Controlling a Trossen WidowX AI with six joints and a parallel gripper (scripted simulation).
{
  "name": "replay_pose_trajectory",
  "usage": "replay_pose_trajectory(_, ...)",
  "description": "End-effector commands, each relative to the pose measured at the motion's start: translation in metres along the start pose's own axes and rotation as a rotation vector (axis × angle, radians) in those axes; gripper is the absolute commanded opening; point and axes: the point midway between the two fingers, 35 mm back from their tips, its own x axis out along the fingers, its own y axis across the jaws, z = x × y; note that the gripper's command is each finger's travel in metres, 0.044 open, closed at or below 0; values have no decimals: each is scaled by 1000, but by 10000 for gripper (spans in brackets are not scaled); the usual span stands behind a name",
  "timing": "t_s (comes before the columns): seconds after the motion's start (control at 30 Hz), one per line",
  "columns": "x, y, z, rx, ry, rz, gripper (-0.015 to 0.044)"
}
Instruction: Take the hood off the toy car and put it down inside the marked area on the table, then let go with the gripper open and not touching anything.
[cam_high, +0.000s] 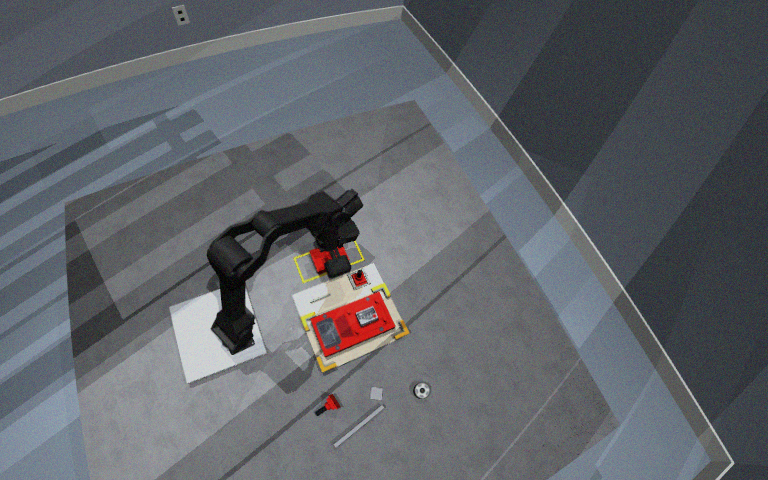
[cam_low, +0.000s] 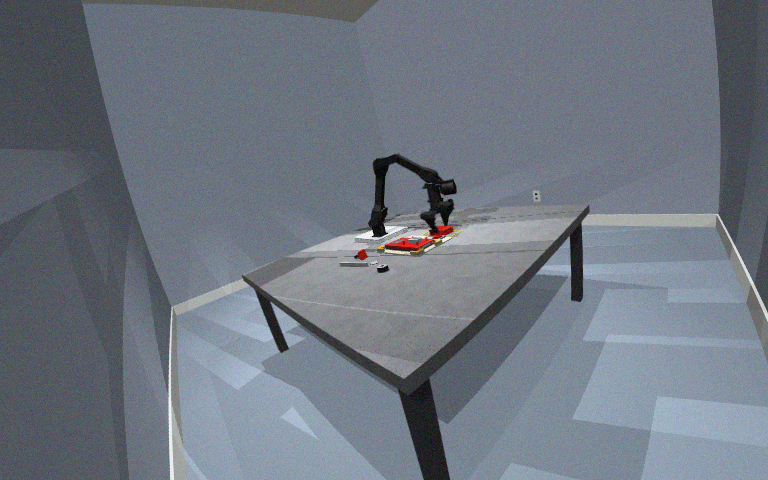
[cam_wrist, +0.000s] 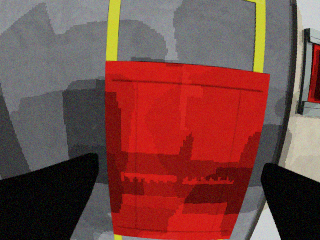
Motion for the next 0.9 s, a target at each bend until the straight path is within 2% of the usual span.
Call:
replay_pose_trajectory(0.0, -27, 2, 5, 0, -11, 9, 440)
replay_pose_trajectory(0.17, -65, 1, 3, 0, -5, 10, 440)
replay_pose_trajectory(0.87, -65, 1, 3, 0, -5, 10, 440)
